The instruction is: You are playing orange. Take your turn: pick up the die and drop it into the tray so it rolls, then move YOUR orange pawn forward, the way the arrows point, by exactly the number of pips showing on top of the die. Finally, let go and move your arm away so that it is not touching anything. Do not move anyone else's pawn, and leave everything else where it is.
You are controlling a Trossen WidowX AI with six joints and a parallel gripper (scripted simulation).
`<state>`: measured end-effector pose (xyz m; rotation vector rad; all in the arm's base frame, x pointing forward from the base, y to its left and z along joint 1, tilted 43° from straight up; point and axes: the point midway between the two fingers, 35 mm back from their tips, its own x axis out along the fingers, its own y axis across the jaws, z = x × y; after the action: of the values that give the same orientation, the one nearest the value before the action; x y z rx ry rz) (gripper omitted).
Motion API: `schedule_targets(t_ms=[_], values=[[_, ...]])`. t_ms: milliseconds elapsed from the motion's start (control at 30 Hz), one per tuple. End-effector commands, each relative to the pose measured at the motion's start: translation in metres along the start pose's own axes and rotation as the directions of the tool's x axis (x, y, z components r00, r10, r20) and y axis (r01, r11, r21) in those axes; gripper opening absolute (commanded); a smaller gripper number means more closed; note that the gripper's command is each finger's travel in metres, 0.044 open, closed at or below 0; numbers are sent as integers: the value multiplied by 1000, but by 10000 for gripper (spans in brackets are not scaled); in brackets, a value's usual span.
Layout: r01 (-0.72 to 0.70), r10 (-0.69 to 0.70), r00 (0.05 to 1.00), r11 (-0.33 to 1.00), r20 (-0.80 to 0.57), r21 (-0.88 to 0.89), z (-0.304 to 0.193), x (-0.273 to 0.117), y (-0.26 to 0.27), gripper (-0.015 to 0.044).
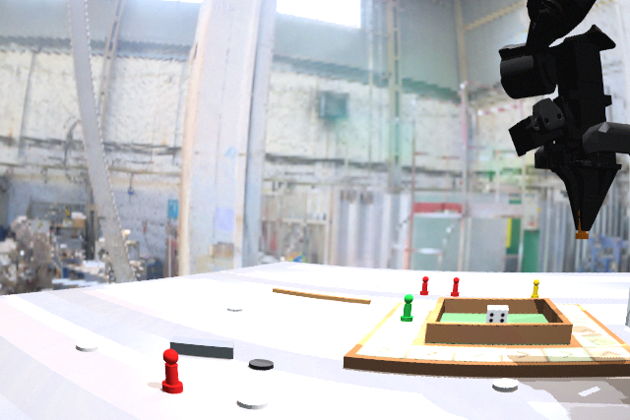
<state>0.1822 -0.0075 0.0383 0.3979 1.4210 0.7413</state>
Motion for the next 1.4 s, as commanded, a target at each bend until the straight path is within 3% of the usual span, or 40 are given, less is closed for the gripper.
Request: schedule_targets(t_ms=[0,733,1367], values=[[1,-1,1000,1000,-6,-3,-5,8,-17,0],[-6,6,1000,1000,-6,-6,-43,55,-93,0],[-8,8,1000,1000,-6,-7,-45,93,-94,0]])
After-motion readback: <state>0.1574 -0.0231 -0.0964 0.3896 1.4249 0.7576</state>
